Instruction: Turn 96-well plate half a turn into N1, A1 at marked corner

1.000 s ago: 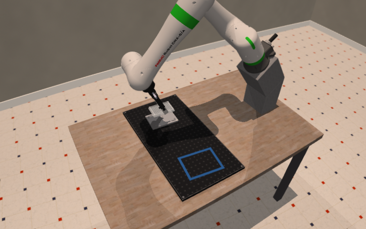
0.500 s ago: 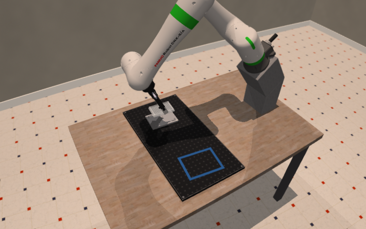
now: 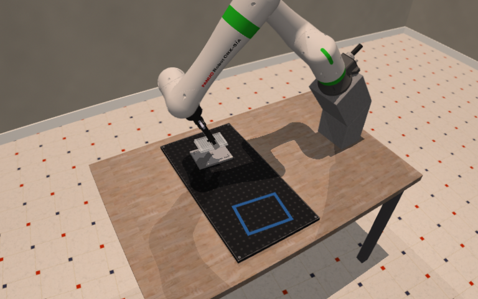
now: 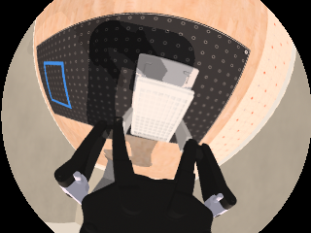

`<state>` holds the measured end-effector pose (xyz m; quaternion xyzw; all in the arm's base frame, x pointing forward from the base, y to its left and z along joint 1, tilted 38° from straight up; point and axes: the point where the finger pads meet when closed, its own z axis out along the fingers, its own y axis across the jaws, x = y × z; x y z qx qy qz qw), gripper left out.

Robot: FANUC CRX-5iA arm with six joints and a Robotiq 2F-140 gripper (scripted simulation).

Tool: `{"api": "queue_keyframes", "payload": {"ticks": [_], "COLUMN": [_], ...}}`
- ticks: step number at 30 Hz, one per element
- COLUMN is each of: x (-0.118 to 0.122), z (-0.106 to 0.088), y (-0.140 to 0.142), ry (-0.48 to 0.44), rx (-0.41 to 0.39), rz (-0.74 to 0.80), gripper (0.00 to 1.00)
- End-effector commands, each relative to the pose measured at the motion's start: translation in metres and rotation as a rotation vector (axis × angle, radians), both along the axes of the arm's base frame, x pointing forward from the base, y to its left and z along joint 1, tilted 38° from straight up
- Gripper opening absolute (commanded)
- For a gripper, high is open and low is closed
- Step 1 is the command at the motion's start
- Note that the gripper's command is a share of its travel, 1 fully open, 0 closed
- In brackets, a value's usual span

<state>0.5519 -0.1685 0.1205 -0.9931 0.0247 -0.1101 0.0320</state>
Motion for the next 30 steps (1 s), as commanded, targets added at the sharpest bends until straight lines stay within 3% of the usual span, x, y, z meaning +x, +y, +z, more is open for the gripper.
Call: {"api": "queue_keyframes", "payload": {"ticks": [1,30], "x": [0.000,0.028], "z": [0.000,-0.035], "y": [0.000,0.001], "ry": [0.000,0.000], "rx": [0.000,0.000], "rz": [0.000,0.000], "gripper": [0.00,0.00]}}
